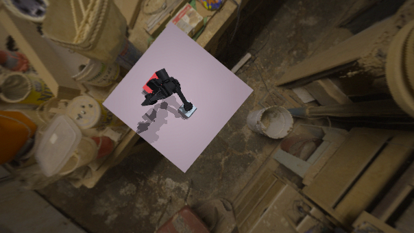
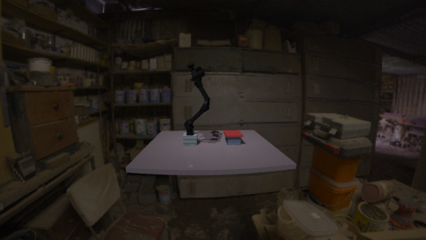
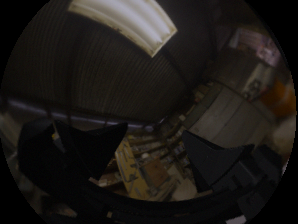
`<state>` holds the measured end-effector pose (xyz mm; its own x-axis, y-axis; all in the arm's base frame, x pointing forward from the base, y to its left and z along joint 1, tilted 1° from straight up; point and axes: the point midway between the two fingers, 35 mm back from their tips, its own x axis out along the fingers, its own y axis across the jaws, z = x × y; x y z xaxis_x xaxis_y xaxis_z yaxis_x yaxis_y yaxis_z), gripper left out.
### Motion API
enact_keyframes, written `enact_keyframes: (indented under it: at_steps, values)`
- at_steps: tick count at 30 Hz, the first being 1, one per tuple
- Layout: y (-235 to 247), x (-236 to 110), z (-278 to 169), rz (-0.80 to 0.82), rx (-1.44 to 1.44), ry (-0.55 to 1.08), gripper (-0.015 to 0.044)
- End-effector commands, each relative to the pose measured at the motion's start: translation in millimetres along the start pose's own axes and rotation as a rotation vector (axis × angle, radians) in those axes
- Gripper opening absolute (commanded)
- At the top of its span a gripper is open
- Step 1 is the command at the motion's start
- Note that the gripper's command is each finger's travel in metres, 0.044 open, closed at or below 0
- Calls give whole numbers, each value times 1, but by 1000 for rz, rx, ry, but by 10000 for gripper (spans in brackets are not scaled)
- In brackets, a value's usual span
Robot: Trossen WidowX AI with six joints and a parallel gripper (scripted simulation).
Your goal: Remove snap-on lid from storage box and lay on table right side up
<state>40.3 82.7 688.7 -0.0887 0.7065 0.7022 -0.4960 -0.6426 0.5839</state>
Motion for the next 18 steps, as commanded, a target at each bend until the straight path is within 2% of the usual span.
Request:
enact_keyframes:
  at_steps: [1,6,13,18]
  values:
    - [0,0,-2,-2,-3,0,374]
    - [-7,4,-42,-69,-86,1,243]
    - [-39,12,-85,-187,-174,-1,235]
    - [-88,17,-111,-321,-237,-17,235]
